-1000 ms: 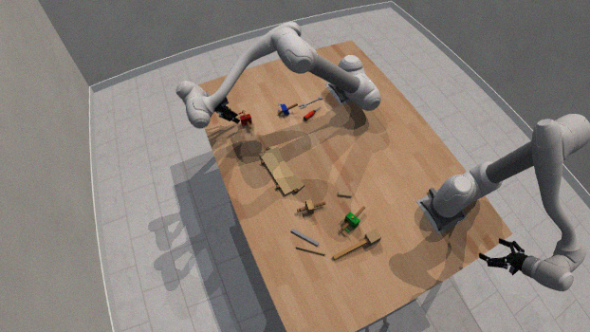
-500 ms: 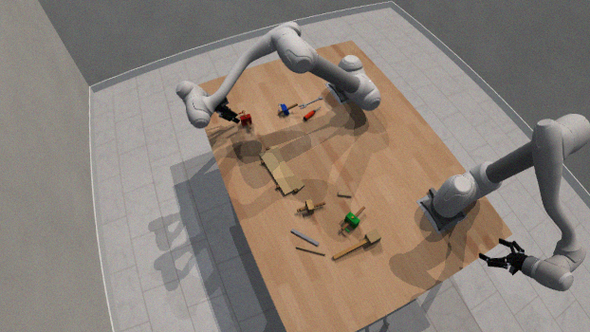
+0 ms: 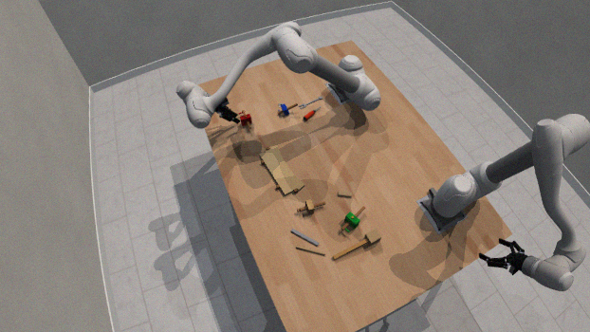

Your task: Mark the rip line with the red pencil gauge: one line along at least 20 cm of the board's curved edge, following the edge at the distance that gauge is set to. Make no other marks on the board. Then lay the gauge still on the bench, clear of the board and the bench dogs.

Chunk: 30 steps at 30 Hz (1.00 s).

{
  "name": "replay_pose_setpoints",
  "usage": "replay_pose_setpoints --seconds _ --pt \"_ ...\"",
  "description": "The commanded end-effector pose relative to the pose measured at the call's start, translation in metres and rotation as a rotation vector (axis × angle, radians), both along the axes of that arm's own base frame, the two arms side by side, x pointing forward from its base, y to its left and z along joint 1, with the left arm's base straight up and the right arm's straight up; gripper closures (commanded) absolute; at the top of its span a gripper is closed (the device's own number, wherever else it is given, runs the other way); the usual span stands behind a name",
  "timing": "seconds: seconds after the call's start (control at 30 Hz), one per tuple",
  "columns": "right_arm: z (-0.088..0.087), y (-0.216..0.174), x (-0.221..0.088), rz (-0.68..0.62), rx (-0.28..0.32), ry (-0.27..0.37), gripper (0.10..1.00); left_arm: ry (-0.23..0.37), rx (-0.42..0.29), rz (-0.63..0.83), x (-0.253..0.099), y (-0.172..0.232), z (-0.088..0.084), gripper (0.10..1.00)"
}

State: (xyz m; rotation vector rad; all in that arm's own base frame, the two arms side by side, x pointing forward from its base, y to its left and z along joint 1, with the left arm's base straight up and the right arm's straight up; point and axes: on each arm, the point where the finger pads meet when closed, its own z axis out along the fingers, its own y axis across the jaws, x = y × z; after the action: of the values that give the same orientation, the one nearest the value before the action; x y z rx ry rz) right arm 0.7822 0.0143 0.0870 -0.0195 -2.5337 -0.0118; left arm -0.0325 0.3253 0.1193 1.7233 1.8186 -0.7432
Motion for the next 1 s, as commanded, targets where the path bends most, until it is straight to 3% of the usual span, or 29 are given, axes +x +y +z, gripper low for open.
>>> replay_pose_setpoints --seconds 0.0,0.97 --pt "-0.002 -0.001 -0.004 0.0 -0.01 0.0 0.726 0.001 -0.008 0.002 -0.003 -0.005 0.002 0.098" --pt "-0.035 0.0 -0.028 0.0 -0.01 -0.001 0.726 0.001 -0.008 0.002 -0.003 -0.005 0.002 0.098"
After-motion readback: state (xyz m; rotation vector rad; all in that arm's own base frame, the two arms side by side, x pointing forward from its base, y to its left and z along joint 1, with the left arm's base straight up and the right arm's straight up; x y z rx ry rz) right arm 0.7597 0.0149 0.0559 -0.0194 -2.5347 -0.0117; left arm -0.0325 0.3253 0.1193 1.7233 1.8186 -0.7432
